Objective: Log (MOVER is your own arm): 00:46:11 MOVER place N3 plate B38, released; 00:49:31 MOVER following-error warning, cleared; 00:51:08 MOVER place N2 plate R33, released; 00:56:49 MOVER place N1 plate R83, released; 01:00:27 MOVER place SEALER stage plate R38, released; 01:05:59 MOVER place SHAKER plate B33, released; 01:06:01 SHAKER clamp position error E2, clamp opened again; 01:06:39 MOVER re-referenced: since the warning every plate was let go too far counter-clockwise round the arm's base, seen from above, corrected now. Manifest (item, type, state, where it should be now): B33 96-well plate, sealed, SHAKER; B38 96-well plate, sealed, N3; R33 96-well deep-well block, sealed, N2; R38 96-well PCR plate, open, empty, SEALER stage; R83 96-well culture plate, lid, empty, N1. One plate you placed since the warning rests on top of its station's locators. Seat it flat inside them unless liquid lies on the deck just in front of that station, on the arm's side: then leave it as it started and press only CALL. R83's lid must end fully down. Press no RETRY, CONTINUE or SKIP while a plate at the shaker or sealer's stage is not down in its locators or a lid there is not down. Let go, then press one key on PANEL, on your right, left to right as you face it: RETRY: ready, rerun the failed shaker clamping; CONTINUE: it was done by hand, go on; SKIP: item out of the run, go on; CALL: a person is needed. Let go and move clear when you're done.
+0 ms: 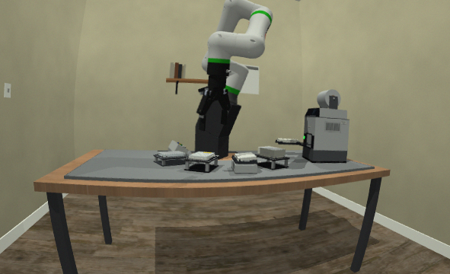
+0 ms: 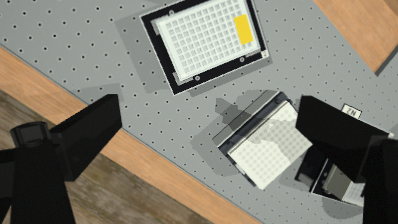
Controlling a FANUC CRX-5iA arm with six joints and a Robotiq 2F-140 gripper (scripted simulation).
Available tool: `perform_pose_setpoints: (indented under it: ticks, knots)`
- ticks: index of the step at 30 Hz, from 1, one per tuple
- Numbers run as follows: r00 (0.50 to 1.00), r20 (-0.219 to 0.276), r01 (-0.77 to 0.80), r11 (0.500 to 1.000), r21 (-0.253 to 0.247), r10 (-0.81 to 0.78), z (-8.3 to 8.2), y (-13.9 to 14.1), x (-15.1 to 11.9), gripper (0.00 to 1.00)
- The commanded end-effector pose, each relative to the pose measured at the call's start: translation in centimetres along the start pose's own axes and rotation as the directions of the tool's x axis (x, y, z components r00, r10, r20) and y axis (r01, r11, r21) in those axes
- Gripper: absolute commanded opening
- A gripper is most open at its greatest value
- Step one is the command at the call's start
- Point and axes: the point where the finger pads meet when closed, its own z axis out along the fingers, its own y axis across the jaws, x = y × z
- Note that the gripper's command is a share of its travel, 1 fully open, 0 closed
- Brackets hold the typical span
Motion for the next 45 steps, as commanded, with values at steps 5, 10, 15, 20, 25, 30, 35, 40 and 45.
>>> perform_pose_setpoints:
  ticks: [5,10,15,20,25,30,35,40,45]
  knots:
    - [0.99,0.0,0.144,0.989,-0.012,-0.144,0.1,0.7,-0.7,1.0]
    - [0.97,0.0,0.242,0.97,-0.02,-0.242,0.3,1.2,-1.1,1.0]
    - [0.948,0.001,0.318,0.948,-0.027,-0.318,0.4,1.8,-1.6,1.0]
    - [0.92,0.003,0.393,0.919,-0.034,-0.393,0.5,2.3,-2.0,1.0]
    - [0.876,0.007,0.482,0.875,-0.042,-0.482,0.6,2.7,-2.4,1.0]
    - [0.824,0.012,0.567,0.822,-0.049,-0.567,0.8,3.3,-2.8,1.0]
    - [0.788,0.016,0.615,0.787,-0.054,-0.615,0.9,3.8,-3.2,1.0]
    - [0.723,0.024,0.69,0.721,-0.06,-0.69,0.9,4.0,-3.4,1.0]
    - [0.651,0.033,0.758,0.649,-0.066,-0.758,1.1,4.6,-3.8,1.0]
